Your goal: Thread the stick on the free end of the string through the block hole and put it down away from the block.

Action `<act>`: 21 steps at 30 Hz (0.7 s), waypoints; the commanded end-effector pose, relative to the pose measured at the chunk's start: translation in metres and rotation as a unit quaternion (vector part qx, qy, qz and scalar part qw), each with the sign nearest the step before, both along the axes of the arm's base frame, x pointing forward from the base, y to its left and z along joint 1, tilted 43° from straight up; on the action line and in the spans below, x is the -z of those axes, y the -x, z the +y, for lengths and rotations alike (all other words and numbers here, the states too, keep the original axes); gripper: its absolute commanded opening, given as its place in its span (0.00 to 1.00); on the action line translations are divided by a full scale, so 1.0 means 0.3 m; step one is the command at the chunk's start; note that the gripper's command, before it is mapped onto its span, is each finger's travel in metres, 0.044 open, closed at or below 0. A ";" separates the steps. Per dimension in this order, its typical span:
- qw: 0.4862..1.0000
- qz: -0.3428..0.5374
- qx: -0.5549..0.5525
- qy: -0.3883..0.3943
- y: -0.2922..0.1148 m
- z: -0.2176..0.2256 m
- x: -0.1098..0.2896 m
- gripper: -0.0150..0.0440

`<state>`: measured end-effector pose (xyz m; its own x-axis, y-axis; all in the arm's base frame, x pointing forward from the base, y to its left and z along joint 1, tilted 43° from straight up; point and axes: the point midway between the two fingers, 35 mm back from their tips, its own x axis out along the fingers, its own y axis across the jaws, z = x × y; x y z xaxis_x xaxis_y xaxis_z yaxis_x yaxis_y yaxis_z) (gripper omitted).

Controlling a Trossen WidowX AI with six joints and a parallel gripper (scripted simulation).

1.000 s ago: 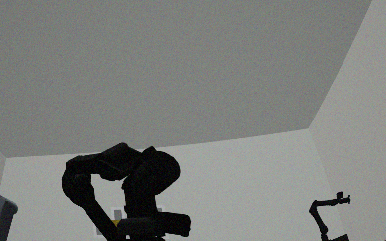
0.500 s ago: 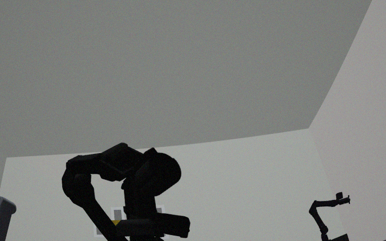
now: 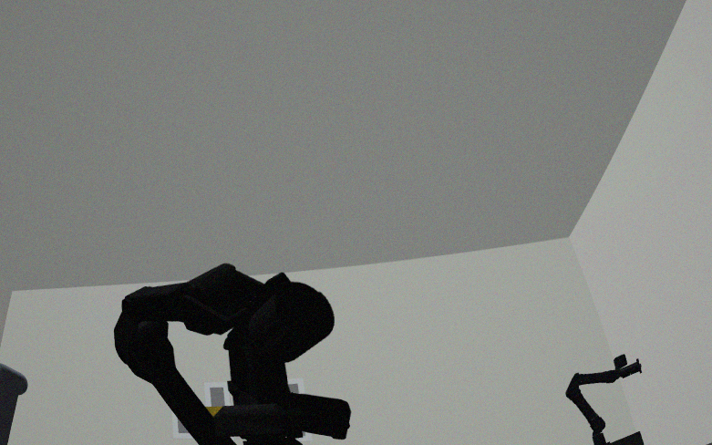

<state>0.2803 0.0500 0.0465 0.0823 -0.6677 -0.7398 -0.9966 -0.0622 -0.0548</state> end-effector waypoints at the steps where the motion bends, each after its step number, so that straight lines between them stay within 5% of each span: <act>1: 1.000 0.000 0.000 0.000 0.000 0.000 0.000 0.44; 5: 1.000 0.000 0.000 0.000 0.000 0.000 0.000 0.26; 21: 1.000 0.000 0.000 0.000 0.000 0.000 0.000 0.25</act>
<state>0.2802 0.0500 0.0465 0.0823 -0.6677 -0.7399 -0.9966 -0.0621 -0.0548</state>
